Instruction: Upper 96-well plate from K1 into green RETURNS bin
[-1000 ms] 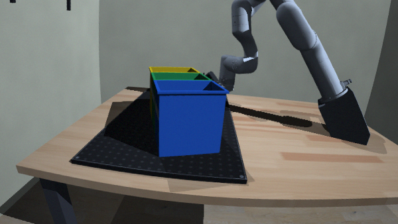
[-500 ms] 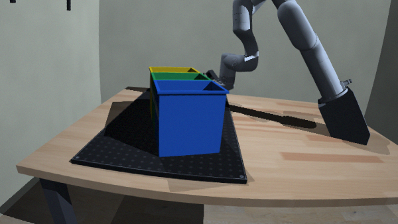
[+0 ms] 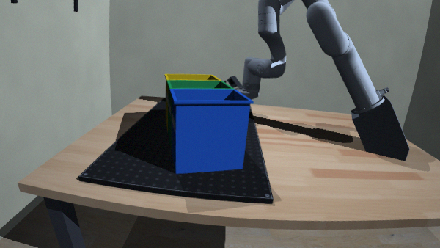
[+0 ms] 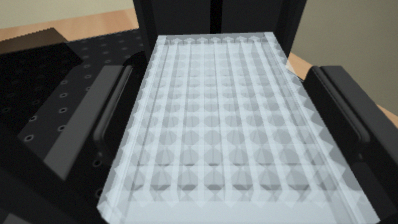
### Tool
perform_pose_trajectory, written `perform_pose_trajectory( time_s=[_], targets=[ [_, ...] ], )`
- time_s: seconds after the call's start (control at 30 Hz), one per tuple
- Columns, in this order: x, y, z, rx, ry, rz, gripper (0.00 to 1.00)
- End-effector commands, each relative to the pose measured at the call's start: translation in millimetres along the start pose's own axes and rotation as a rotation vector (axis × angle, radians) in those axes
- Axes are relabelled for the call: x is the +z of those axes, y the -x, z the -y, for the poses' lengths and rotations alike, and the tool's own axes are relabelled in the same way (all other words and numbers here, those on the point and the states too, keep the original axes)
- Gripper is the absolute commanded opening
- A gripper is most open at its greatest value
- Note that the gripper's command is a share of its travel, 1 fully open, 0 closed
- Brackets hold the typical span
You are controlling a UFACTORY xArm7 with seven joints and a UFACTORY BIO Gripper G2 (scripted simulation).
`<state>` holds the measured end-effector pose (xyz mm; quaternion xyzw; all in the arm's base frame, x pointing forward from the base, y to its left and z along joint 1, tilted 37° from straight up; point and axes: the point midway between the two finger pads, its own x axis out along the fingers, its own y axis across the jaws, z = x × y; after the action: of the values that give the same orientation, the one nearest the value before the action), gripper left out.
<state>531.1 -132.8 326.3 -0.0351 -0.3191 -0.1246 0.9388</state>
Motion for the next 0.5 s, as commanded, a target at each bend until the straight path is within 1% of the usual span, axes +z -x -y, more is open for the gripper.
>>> perform_pose_trajectory(
  time_s=[0.0, 0.47],
  targets=[
    [6.7, -2.0, -0.8, 0.000, 0.022, 0.001, 0.00],
    [28.4, -2.2, -1.1, 0.000, 0.022, 0.001, 0.00]
  ],
)
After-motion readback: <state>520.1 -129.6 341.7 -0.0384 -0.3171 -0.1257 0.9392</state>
